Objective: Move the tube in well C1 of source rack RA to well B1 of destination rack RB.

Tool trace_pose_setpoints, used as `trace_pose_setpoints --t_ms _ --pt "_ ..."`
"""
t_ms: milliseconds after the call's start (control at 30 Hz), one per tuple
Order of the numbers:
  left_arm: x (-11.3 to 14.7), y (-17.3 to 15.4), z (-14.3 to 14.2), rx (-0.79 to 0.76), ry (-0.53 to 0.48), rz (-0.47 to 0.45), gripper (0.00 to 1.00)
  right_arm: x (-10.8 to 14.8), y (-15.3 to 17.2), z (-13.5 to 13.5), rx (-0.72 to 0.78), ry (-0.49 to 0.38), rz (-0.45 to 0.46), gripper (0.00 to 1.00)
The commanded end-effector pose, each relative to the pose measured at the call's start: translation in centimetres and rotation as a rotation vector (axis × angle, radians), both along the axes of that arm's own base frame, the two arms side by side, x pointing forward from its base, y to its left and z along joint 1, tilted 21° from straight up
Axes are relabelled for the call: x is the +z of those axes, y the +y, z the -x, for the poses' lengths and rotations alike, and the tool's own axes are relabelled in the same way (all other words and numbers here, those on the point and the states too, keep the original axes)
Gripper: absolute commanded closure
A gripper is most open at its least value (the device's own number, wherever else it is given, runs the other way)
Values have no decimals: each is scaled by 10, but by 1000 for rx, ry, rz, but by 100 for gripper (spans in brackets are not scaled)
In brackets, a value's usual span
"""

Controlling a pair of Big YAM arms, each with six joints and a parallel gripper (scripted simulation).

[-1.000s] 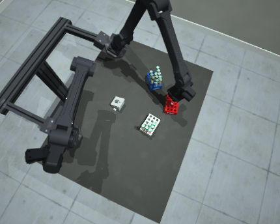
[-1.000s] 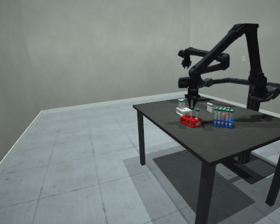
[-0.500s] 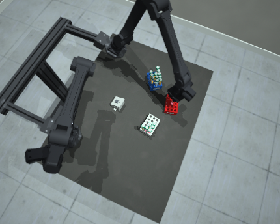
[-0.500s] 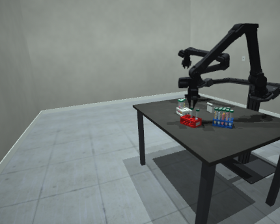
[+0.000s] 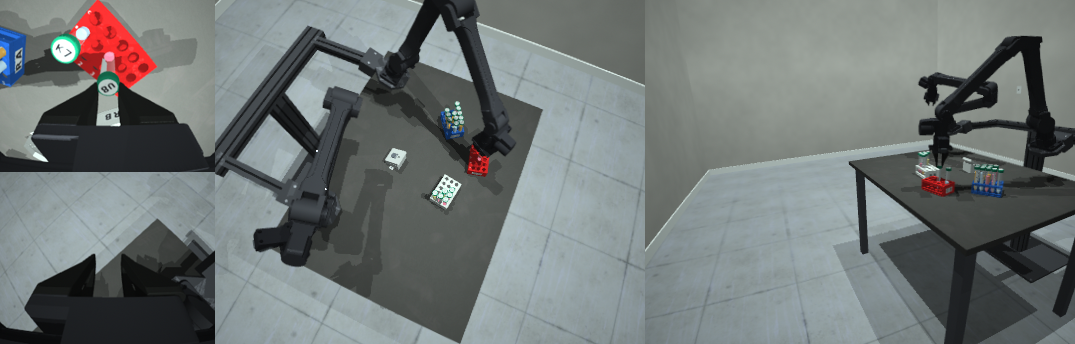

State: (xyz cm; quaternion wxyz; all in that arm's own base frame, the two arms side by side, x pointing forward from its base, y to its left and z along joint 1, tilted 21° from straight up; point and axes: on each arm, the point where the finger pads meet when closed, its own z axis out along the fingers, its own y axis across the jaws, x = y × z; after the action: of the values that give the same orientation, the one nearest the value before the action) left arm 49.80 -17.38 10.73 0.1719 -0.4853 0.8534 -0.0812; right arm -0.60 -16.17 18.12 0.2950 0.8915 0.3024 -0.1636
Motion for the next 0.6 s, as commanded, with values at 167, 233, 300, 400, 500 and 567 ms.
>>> trace_pose_setpoints --t_ms 167,233,300,400,500,567 --pt "-14 6 -4 5 20 -7 100 16 -2 -1 0 -8 33 70" --pt "-14 6 -4 5 20 -7 100 16 -2 -1 0 -8 33 70" --pt "-14 6 -4 5 20 -7 76 16 -2 -1 0 -8 33 70" --pt "-14 6 -4 5 20 -7 76 16 -2 -1 0 -8 33 70" --pt "-14 6 -4 5 20 -7 76 16 -2 -1 0 -8 33 70" --pt "-14 6 -4 5 20 -7 76 16 -2 -1 0 -8 33 70"
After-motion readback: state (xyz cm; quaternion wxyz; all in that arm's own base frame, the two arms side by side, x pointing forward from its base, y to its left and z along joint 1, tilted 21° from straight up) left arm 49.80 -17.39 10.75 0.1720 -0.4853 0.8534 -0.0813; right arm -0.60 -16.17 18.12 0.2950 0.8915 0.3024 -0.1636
